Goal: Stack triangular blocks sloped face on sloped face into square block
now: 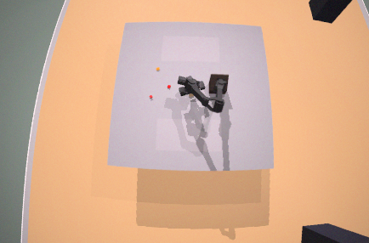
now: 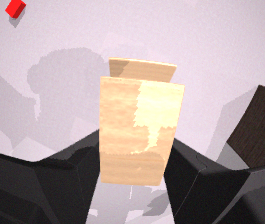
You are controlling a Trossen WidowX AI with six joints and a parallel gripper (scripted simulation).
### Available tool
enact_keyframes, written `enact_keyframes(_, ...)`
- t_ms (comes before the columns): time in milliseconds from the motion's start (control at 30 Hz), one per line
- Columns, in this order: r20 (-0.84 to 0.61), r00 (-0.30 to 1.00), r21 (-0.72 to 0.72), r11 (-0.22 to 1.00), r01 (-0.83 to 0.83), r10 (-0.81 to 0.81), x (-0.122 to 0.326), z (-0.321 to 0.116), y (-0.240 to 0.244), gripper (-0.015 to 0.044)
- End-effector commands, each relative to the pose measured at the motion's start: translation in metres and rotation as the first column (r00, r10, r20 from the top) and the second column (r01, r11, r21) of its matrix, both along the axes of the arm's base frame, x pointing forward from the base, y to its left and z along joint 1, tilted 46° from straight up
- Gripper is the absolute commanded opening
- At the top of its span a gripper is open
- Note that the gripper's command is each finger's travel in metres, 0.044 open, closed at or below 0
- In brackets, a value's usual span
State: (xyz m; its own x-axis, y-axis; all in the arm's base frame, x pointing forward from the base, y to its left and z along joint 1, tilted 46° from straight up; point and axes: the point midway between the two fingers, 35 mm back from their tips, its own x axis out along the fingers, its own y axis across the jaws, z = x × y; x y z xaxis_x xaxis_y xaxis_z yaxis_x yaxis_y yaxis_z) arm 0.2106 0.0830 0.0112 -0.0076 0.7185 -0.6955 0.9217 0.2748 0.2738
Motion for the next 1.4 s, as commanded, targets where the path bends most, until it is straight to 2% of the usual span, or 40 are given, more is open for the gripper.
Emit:
enact_keyframes(0, -0.007, 1.000, 0.005, 1.000, 0.005, -0.005, 0.000, -0.002, 0.002, 0.0000)
enact_keyframes(1367, -0.006, 1.000, 0.007, 1.000, 0.005, -0.005, 0.002, -0.016, 0.008, 0.0000)
